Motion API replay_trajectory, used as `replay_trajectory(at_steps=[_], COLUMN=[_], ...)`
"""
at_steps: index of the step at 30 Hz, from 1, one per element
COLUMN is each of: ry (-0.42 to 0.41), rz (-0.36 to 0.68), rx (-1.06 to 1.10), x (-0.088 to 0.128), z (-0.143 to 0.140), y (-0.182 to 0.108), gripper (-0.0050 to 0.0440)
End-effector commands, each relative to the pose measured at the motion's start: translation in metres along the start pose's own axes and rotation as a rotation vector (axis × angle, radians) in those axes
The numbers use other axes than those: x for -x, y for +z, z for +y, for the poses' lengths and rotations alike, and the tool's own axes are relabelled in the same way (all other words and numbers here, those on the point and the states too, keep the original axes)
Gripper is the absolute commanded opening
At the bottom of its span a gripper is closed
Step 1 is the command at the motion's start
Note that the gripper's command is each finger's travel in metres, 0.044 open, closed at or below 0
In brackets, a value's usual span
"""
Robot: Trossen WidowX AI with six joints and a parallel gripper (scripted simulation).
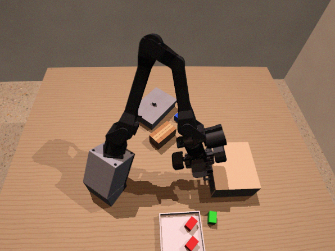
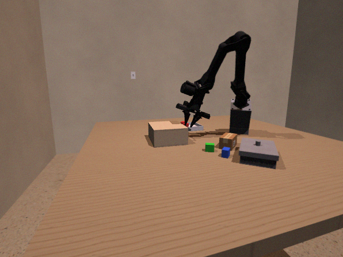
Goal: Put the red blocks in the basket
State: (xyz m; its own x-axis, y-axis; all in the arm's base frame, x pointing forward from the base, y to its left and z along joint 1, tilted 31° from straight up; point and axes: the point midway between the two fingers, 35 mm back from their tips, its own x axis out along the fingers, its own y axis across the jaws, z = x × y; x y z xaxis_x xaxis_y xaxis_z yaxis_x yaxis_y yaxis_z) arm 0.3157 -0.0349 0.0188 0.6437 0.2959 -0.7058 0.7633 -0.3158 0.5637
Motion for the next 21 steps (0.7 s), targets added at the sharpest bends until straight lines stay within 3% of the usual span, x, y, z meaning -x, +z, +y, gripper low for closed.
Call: replay_trajectory(at_steps=[1, 7, 13, 14, 21], ry=[0.0, 0.0, 0.0, 0.0, 0.0], rz=[-0.002, -0.002, -0.002, -0.002, -0.002], rx=[-0.003, -0.003, -0.003, -0.003, -0.003], x=[-0.011, -0.027, -0.028, -0.028, -0.028], z=[0.0, 0.0, 0.0, 0.0, 0.0], y=[0.001, 0.001, 0.001, 0.001, 0.001], gripper=[0.0148, 0.0148, 0.0148, 0.0, 0.0])
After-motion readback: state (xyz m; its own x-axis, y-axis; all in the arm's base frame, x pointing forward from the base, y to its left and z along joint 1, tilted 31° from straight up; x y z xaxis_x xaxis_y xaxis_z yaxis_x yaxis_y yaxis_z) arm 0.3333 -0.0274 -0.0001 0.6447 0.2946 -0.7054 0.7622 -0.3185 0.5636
